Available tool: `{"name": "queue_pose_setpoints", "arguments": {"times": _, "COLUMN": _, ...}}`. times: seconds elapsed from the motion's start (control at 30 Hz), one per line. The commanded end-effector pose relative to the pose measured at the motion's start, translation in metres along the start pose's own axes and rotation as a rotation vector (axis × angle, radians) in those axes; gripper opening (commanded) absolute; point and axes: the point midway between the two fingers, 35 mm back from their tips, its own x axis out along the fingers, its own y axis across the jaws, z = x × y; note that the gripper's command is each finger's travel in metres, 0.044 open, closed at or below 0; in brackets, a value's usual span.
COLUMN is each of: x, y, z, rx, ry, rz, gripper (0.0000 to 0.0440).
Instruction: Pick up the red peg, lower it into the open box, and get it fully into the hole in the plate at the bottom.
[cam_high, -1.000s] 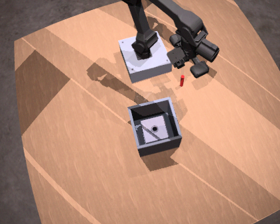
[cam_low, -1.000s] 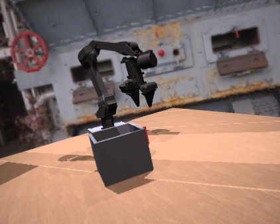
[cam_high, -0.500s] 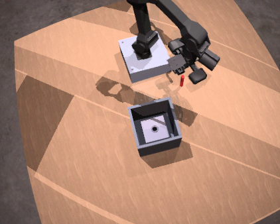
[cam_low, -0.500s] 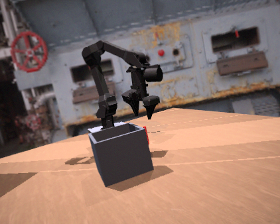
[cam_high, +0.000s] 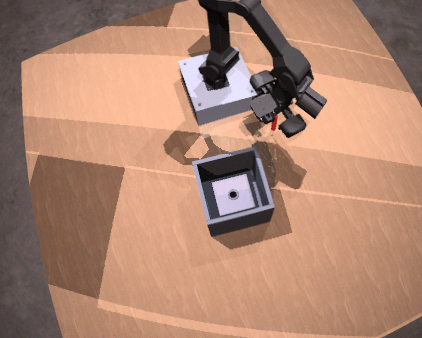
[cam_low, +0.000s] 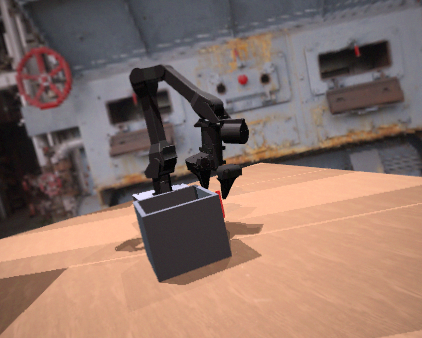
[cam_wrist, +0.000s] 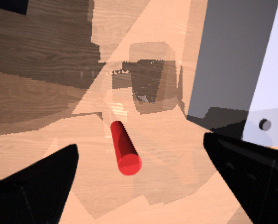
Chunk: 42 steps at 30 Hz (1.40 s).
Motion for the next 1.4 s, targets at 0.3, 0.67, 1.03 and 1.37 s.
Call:
{"name": "queue_pose_setpoints", "arguments": {"times": 0.3, "x": 0.035, "y": 0.008, "z": -0.001, "rx": 0.014, "ry": -0.013, "rz": 0.018, "gripper": 0.0247}}
{"name": "queue_pose_setpoints", "arguments": {"times": 0.67, "x": 0.046, "y": 0.024, "z": -0.014, "rx": -0.031, "ry": 0.015, "rz": 0.050, "gripper": 0.0000}}
{"name": "queue_pose_setpoints", "arguments": {"times": 1.03, "x": 0.020, "y": 0.043, "z": -0.020, "rx": -0.003, "ry": 0.055, "rz": 0.137, "gripper": 0.0000}}
{"name": "queue_pose_setpoints", "arguments": {"times": 1.37, "x": -0.016, "y": 0.064, "z": -0.023, "rx": 0.004, "ry": 0.097, "rz": 0.241, "gripper": 0.0000}}
